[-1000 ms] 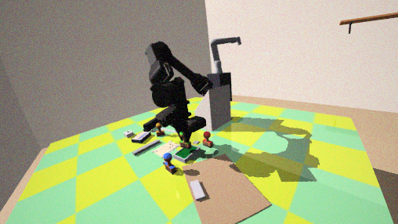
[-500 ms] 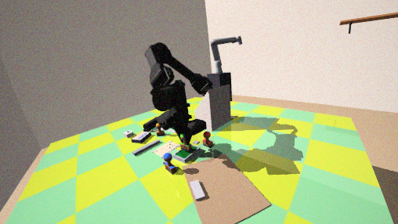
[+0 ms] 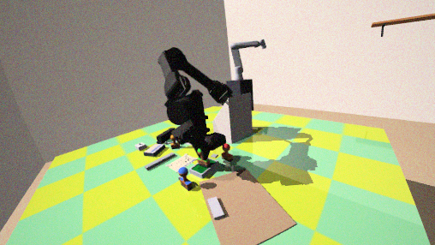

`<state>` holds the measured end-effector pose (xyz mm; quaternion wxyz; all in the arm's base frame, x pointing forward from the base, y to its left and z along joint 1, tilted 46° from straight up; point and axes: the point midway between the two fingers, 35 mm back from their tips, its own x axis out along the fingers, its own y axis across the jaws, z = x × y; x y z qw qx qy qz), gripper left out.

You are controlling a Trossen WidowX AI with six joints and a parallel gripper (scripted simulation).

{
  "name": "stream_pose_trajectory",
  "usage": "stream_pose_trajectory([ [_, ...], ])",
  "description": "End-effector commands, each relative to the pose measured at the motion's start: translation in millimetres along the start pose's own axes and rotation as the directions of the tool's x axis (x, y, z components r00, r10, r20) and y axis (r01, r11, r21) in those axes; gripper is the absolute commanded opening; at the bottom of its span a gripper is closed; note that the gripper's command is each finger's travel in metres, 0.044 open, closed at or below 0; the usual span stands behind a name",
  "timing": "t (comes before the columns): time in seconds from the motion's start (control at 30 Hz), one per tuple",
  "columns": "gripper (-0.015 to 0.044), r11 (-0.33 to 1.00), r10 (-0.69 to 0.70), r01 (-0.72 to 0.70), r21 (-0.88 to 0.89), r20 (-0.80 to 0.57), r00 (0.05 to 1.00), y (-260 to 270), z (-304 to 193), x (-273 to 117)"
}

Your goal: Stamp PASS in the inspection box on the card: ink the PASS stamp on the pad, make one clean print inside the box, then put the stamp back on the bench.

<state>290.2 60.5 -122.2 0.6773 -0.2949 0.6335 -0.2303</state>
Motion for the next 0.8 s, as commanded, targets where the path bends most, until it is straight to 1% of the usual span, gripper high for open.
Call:
stream_pose_trajectory([
  [0.0,0.0,1.0,-0.004,0.004,-0.001,0.003,1.0,-0.5,0.4,1.2],
  [0.77,0.0,1.0,-0.004,0.004,0.0,0.003,1.0,-0.6,0.4,4.4],
])
